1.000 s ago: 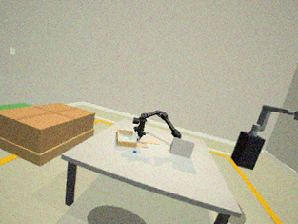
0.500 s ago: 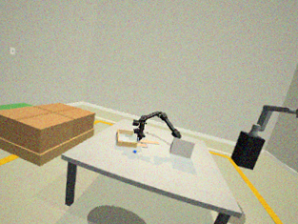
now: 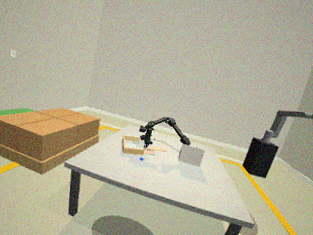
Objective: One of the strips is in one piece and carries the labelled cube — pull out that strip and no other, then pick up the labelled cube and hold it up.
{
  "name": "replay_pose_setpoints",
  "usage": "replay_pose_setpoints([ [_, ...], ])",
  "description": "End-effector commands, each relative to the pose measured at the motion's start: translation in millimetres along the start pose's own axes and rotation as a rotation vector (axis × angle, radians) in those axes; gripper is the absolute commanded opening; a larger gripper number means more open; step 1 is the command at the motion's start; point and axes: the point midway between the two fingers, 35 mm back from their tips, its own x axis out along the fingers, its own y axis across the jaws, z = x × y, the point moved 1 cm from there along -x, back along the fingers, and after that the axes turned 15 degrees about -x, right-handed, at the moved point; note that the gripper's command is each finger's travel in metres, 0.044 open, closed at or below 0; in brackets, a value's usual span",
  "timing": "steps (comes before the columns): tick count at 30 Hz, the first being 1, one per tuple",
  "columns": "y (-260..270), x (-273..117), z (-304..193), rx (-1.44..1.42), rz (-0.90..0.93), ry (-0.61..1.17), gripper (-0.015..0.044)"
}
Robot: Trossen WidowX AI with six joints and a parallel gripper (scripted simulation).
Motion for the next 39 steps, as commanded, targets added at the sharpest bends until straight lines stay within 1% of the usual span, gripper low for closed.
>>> replay_pose_setpoints([
  [1, 2, -3, -1, 0.0, -0.001, -0.001, 0.0],
  [15, 41, -41, -40, -0.007, -0.002, 0.0, 0.0],
  [20, 45, -43, -44, -0.007, -0.002, 0.0, 0.0],
  [35, 79, -42, -79, -0.009, -0.001, 0.002, 0.0],
  [39, 79, -57, -78, -0.01, 0.0, 0.001, 0.0],
])
